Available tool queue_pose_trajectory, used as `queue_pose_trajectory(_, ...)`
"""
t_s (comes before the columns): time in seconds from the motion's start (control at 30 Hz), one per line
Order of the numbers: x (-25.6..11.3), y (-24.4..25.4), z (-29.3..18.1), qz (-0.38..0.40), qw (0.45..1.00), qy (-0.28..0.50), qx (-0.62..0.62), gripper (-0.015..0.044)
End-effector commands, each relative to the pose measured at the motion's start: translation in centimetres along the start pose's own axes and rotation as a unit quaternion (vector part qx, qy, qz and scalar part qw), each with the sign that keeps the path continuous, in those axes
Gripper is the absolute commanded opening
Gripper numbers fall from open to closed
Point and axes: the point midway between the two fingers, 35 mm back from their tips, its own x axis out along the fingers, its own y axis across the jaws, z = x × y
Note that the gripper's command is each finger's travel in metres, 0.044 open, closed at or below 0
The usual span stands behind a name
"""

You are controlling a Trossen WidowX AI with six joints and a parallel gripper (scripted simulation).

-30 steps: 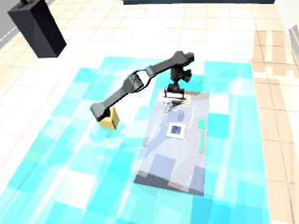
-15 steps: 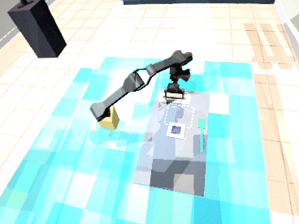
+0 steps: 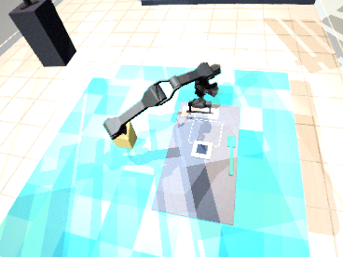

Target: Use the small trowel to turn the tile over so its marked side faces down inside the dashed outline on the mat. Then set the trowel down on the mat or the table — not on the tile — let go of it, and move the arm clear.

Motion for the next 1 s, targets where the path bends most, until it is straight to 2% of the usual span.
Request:
queue_pose_trajectory(0.0, 0.64, -0.03, -0.02, -0.003, 1.000, -0.002, -0.003, 0.0270)
queue_pose_trajectory(0.1, 0.86, -0.04, -0.02, -0.003, 1.000, -0.002, -0.003, 0.0270)
queue_pose_trajectory(0.13, 0.86, -0.04, -0.02, -0.003, 1.000, -0.002, -0.003, 0.0244)
queue_pose_trajectory(0.7, 0.86, -0.04, -0.02, -0.003, 1.000, -0.002, -0.003, 0.0130)
queue_pose_trajectory(0.97, 0.86, -0.04, -0.02, -0.003, 1.000, -0.002, -0.003, 0.0130)
